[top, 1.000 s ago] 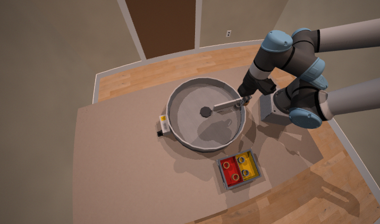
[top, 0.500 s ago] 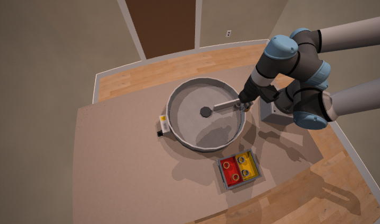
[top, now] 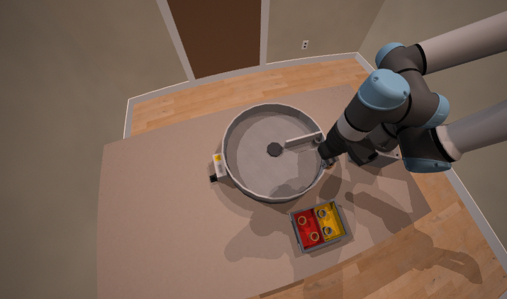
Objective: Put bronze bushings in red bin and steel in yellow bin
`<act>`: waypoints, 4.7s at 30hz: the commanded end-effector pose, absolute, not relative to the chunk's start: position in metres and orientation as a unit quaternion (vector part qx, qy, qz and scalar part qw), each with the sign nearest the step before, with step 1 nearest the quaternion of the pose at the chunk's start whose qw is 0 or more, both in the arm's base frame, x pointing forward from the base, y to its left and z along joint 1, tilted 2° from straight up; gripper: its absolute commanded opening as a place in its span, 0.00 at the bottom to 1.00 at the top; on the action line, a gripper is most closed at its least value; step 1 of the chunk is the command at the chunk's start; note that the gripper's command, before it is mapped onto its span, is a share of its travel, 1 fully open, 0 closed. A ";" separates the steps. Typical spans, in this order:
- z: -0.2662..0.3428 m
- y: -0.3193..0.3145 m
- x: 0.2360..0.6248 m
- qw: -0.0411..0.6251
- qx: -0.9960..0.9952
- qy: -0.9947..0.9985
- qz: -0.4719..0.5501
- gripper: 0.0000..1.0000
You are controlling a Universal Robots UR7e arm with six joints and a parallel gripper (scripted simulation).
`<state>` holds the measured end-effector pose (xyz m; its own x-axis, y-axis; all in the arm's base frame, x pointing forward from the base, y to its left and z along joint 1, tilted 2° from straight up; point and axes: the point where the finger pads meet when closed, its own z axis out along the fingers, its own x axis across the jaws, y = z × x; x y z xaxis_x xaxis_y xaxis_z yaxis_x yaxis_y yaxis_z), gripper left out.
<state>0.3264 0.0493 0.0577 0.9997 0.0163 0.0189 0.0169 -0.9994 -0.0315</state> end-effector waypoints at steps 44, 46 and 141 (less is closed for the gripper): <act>0.064 0.229 0.422 0.013 -1.000 -0.007 -0.008 0.00; 0.064 0.228 0.421 0.013 -1.000 -0.007 -0.008 0.00; -0.060 0.233 0.424 0.013 -1.000 -0.007 -0.008 0.00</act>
